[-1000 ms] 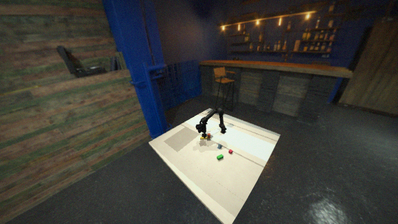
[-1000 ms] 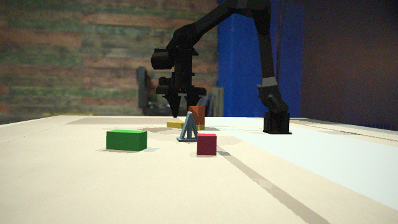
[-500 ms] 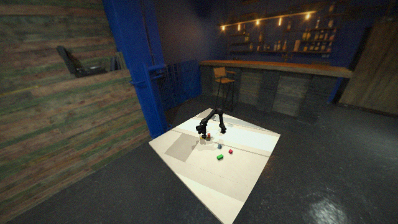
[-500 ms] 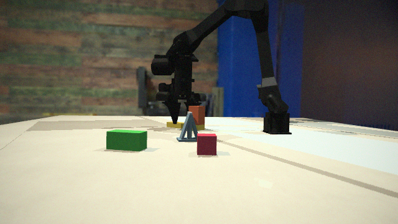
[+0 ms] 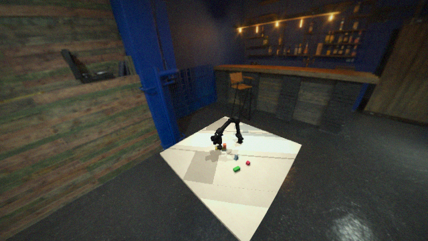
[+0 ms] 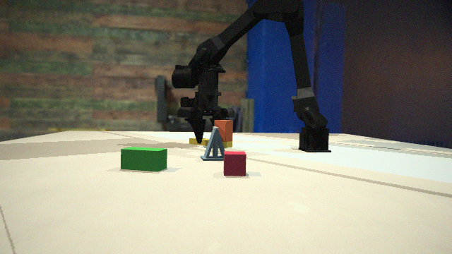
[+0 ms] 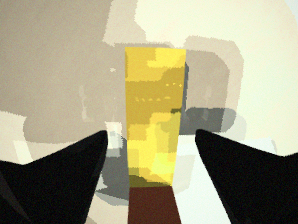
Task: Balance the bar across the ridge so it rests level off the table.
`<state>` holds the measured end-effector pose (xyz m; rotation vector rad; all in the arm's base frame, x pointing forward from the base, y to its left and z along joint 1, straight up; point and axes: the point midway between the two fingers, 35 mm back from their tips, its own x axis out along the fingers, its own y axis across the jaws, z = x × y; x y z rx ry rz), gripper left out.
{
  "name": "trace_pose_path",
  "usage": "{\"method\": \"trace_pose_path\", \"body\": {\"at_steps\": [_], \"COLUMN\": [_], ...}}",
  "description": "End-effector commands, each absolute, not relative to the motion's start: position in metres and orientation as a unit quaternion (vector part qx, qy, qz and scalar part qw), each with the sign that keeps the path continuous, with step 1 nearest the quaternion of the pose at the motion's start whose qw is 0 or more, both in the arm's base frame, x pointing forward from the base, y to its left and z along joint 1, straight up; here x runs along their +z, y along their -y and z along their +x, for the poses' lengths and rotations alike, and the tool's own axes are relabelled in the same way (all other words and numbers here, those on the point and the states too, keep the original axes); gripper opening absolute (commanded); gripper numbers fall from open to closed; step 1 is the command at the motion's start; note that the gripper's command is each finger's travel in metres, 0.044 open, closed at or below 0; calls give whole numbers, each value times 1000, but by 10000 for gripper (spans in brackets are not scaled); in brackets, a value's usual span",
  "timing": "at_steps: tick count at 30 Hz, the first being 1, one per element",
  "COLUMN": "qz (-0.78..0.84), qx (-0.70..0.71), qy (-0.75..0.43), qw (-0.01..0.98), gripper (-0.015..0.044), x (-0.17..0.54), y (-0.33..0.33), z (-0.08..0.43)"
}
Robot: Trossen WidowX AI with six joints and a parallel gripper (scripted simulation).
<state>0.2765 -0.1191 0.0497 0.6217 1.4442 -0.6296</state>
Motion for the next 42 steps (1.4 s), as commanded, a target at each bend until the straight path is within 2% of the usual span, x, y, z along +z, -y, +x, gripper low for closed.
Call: {"method": "trace_pose_path", "body": {"at_steps": [1, 2, 8, 15, 19, 42], "qz": [279, 279, 275, 275, 275, 277], "qx": [-279, -279, -279, -279, -279, -279], "qy": [-638, -638, -639, -639, -639, -638], "qw": [661, 661, 662, 662, 662, 662], "gripper": [315, 315, 157, 111, 6, 0], "x": [49, 49, 50, 50, 56, 114], "y": [118, 118, 119, 119, 119, 120], "z": [277, 277, 276, 276, 277, 281]}}
